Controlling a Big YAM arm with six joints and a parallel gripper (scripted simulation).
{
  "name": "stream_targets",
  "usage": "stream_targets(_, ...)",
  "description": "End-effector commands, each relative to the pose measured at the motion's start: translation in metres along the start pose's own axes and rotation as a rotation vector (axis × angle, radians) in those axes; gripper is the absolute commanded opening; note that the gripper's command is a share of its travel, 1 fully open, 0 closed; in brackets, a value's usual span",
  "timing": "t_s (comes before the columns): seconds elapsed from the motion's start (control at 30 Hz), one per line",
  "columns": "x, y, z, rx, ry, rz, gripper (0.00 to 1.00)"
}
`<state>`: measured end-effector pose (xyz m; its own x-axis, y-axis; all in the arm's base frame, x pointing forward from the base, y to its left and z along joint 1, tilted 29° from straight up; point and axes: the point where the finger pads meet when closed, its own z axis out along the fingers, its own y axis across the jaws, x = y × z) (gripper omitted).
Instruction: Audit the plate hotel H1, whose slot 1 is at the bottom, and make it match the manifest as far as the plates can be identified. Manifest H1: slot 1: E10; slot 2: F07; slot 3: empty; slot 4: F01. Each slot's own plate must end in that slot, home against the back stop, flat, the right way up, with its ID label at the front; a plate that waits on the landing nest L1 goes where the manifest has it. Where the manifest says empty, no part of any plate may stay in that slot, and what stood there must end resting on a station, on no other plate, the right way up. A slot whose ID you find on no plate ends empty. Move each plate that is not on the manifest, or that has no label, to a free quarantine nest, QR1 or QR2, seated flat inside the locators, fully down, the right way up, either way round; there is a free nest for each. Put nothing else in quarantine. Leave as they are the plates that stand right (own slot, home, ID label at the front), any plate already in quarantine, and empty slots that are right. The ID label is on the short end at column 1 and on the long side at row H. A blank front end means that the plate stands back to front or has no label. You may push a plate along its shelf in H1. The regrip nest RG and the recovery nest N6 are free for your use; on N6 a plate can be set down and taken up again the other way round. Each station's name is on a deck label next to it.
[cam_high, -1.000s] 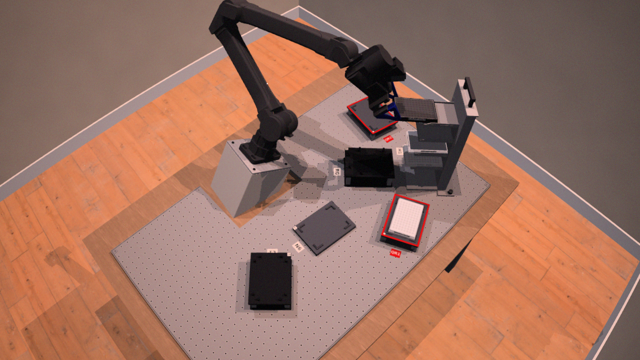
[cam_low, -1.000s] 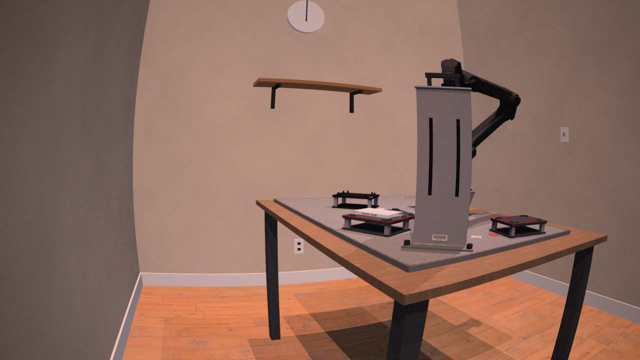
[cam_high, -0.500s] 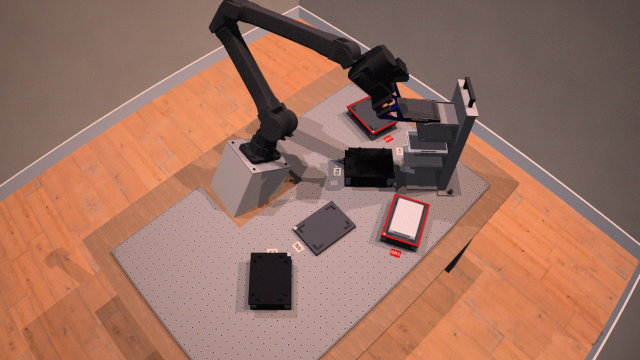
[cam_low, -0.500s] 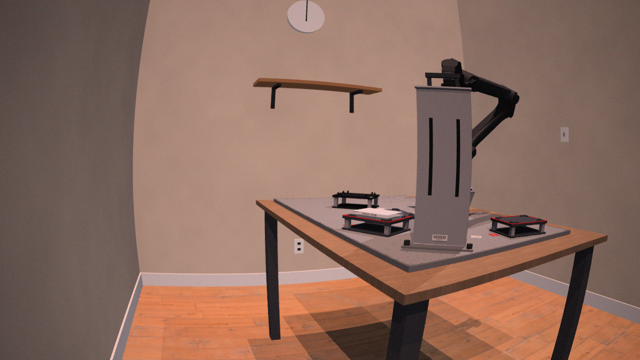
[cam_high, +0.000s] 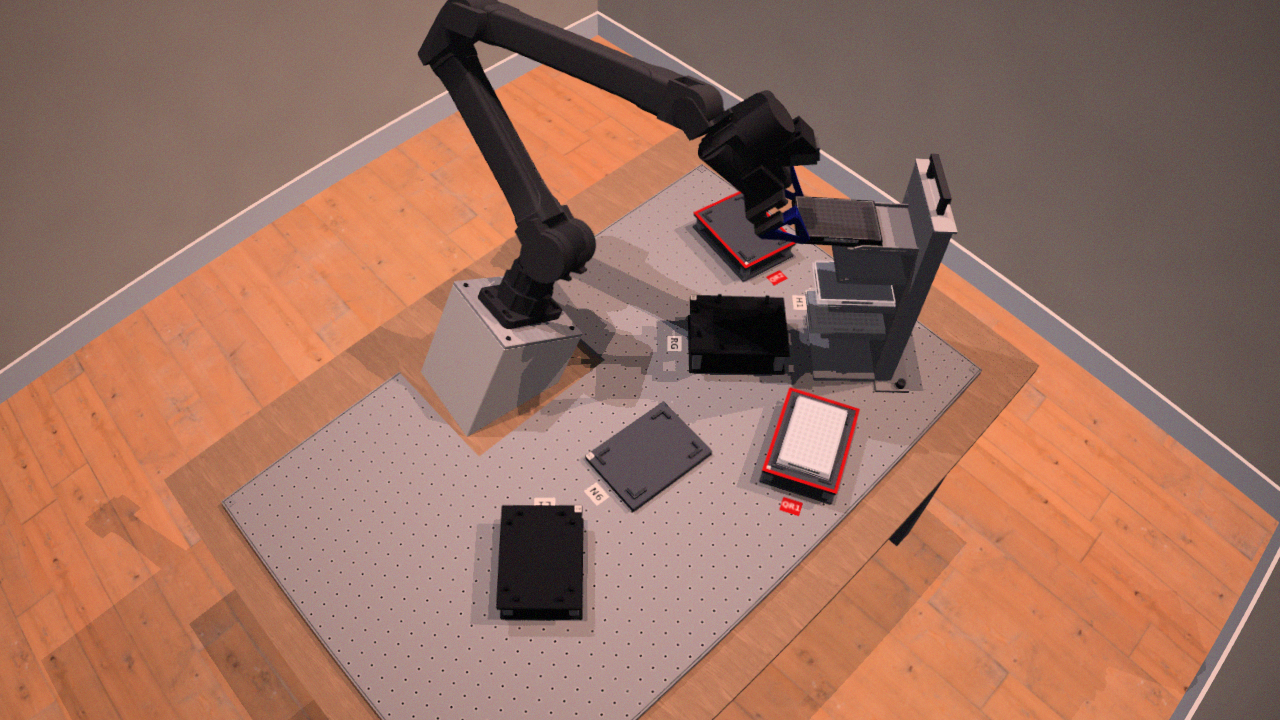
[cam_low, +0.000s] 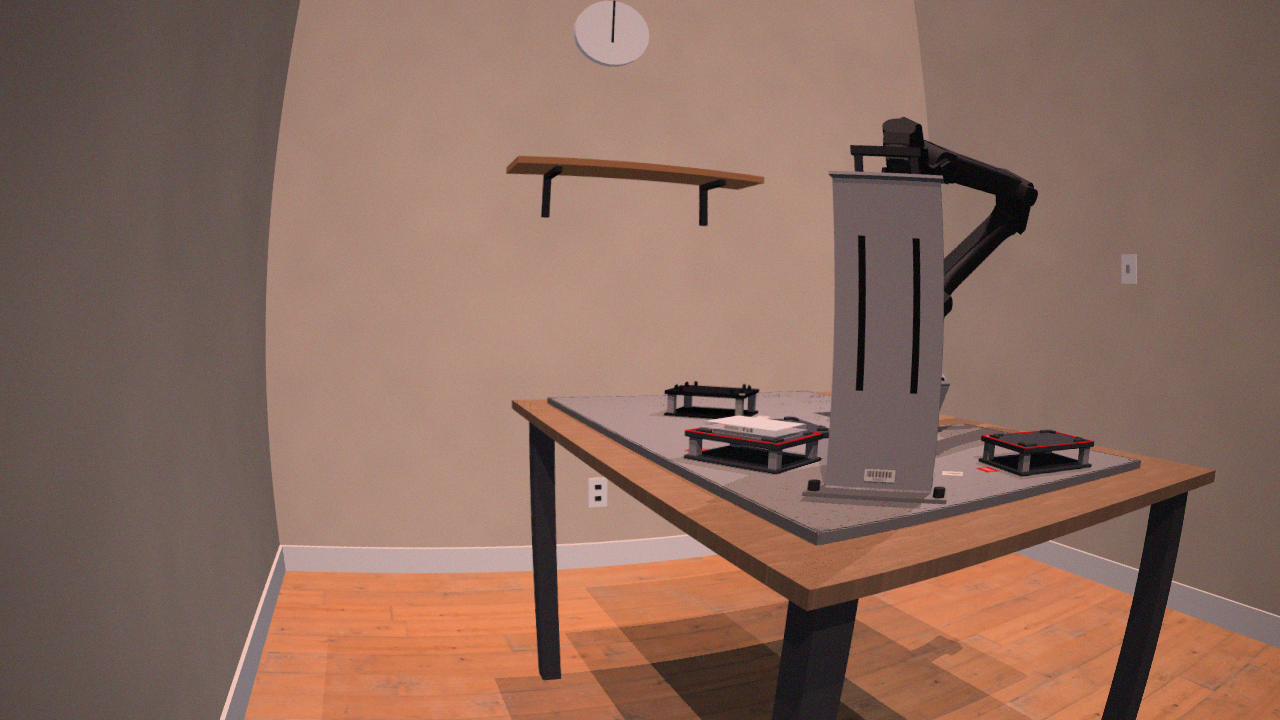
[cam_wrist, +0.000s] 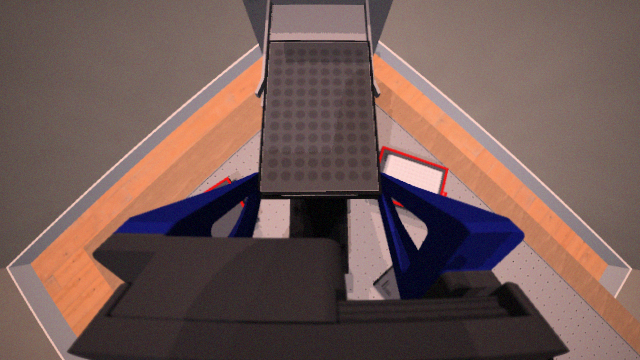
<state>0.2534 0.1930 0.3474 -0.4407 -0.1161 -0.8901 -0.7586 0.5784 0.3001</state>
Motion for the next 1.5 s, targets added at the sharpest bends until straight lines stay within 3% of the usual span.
stream_targets(0.0,-0.023,0.007,-0.006,-0.003,-0.039,-0.032,0.86)
stream_targets(0.33,-0.023,0.007,-0.006,-0.003,-0.039,-0.033,0.86)
stream_targets(0.37,-0.040,0.013,-0.007,-0.012,-0.064,-0.047,0.86)
stream_targets(1.27,-0.044,0.013,0.010,-0.013,-0.063,-0.042,0.86)
stream_targets(1.47,-0.037,0.011,0.014,-0.012,-0.044,-0.035,0.86)
